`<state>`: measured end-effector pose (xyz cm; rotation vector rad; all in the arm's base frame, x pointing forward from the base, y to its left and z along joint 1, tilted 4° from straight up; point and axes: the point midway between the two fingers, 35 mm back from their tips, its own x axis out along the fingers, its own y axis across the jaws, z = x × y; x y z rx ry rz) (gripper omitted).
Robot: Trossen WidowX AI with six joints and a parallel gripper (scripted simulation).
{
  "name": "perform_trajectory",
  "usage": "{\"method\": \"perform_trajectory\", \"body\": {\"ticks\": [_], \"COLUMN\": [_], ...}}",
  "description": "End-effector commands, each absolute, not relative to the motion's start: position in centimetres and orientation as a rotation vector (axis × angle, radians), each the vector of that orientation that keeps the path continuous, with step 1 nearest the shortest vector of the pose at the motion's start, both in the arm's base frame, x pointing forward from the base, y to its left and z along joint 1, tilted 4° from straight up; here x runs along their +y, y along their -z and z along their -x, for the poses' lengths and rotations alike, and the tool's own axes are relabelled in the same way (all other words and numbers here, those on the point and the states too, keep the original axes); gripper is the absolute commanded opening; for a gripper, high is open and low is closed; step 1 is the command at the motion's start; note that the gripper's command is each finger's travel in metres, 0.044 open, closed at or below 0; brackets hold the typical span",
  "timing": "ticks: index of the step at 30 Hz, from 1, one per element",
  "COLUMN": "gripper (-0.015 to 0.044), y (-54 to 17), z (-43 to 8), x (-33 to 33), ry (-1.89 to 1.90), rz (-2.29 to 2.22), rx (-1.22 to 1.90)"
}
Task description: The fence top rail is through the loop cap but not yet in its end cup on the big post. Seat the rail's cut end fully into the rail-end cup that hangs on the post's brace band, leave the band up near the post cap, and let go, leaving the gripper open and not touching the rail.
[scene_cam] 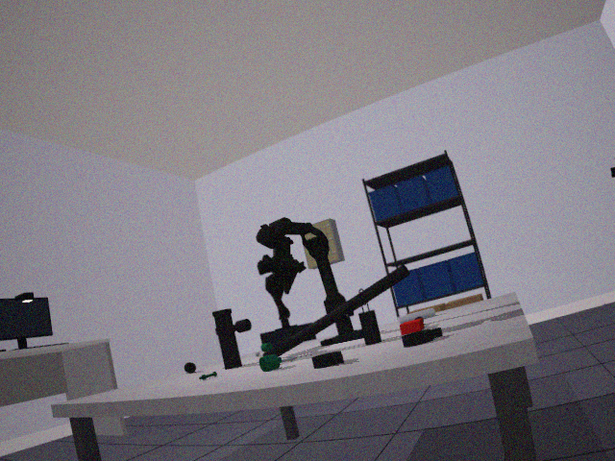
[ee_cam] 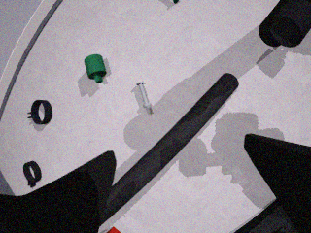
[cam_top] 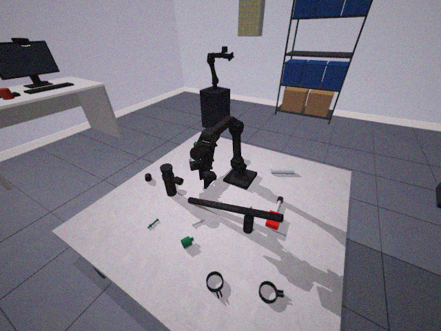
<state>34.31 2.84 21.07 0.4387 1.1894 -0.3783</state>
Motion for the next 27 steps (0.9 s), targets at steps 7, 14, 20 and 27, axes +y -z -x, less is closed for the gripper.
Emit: {"method": "perform_trajectory", "body": {"ticks": [7, 14, 20, 27], "gripper": [0.044, 0.044, 0.044, 0.044], "y": [-15.7, -15.7, -15.5, -12.2], "z": [-35.3, -35.3, -35.4, -35.4], "x": [4.6, 4.6, 4.6, 4.4], "ry": [1.116, 1.116, 1.116, 1.116], "rz": [-1.069, -1.069, -1.069, -1.069], "rx": [1.214, 1.214, 1.214, 1.213]}}
